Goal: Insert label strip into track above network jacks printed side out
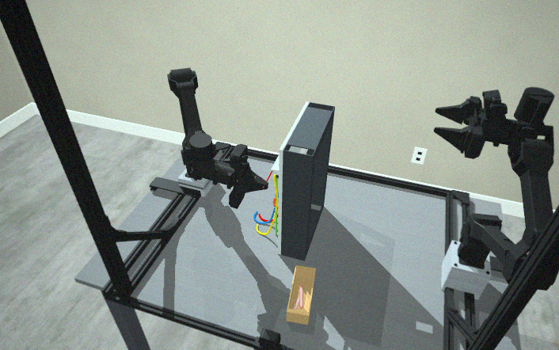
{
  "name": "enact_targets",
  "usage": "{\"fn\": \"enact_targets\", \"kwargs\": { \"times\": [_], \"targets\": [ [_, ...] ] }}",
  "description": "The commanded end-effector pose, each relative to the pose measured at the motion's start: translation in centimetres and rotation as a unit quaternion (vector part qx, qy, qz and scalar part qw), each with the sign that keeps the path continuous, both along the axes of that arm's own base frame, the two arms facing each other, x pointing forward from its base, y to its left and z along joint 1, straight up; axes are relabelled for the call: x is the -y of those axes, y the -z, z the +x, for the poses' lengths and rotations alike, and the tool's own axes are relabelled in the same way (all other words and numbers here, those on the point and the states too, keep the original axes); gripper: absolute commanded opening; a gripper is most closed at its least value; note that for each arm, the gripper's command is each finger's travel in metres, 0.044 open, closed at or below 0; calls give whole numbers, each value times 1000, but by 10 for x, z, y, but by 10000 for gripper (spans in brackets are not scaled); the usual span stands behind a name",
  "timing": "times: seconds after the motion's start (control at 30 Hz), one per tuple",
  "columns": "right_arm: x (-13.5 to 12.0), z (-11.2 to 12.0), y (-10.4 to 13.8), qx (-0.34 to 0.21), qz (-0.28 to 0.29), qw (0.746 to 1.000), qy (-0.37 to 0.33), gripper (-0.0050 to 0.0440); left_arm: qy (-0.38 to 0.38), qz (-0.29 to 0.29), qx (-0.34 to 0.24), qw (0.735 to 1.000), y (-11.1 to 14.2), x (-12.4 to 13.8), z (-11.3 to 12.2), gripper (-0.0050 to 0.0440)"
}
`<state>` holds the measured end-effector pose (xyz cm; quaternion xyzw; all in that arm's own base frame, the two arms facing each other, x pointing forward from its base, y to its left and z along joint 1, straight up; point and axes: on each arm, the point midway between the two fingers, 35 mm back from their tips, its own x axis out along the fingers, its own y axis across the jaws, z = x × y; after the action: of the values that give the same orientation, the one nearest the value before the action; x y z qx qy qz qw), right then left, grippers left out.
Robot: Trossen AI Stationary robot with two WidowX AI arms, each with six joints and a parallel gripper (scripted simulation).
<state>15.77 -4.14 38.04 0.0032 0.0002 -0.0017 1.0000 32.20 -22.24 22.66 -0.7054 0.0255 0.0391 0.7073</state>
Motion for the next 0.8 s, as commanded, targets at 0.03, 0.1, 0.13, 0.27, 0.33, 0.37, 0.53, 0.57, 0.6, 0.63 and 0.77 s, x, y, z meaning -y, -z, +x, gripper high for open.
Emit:
{"fn": "enact_targets", "kwargs": {
  "times": [0.03,0.1,0.13,0.27,0.33,0.37,0.53,0.57,0.6,0.63,0.77],
  "targets": [
    [-1,0,-3,1,-3,1000,0,440,1,-12,10,1000,-12,-1,1,-50],
    [-1,0,-3,1,-3,1000,0,440,1,-12,10,1000,-12,-1,1,-50],
    [-1,0,-3,1,-3,1000,0,440,1,-12,10,1000,-12,-1,1,-50],
    [-1,0,-3,1,-3,1000,0,440,1,-12,10,1000,-12,-2,1,-50],
    [-1,0,-3,1,-3,1000,0,440,1,-12,10,1000,-12,-2,1,-50],
    [-1,0,-3,1,-3,1000,0,440,1,-12,10,1000,-12,-2,1,-50],
    [-1,0,-3,1,-3,1000,0,440,1,-12,10,1000,-12,-3,0,-50],
    [-1,0,-3,1,-3,1000,0,440,1,-12,10,1000,-12,-3,0,-50],
    [-1,0,-3,1,-3,1000,0,440,1,-12,10,1000,-12,-3,0,-50],
    [-1,0,-3,1,-3,1000,0,440,1,-12,10,1000,-11,-3,0,-50],
    [-1,0,-3,1,-3,1000,0,440,1,-12,10,1000,-11,-4,0,-50]
  ]
}}
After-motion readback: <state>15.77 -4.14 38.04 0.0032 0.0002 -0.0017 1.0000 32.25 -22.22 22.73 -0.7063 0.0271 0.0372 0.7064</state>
